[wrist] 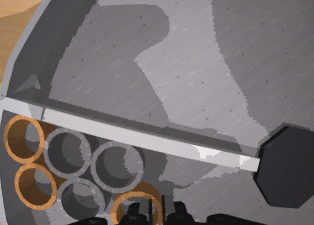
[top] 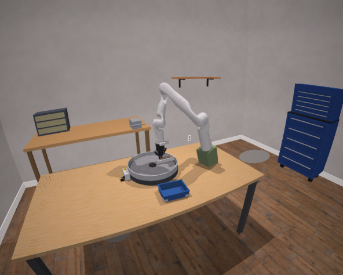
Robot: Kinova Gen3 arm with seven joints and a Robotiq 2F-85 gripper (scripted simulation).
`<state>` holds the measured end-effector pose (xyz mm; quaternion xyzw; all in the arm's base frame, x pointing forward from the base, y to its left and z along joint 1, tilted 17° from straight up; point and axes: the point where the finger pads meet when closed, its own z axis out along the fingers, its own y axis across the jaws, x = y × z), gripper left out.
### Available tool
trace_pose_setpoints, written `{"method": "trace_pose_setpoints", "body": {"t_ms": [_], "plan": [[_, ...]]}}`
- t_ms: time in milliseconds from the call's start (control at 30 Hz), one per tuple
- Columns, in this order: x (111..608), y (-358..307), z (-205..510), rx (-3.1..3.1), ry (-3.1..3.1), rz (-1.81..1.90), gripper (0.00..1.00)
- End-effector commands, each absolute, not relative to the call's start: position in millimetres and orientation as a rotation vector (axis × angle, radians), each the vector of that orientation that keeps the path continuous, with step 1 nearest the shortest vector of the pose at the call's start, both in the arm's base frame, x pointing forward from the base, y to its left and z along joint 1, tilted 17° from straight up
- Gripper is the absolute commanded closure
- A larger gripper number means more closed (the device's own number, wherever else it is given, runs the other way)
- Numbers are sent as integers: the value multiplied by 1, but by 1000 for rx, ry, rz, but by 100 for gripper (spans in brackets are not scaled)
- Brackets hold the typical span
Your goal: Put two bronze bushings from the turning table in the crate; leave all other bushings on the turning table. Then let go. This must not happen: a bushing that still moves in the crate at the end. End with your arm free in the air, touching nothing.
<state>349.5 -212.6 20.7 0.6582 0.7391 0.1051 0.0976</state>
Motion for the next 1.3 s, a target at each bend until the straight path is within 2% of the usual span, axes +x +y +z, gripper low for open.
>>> {"method": "trace_pose_setpoints", "body": {"t_ms": [0,1267], "plan": [[349,-214,25,1947,2184,307,100],[344,-215,41,1946,2184,308,100]]}}
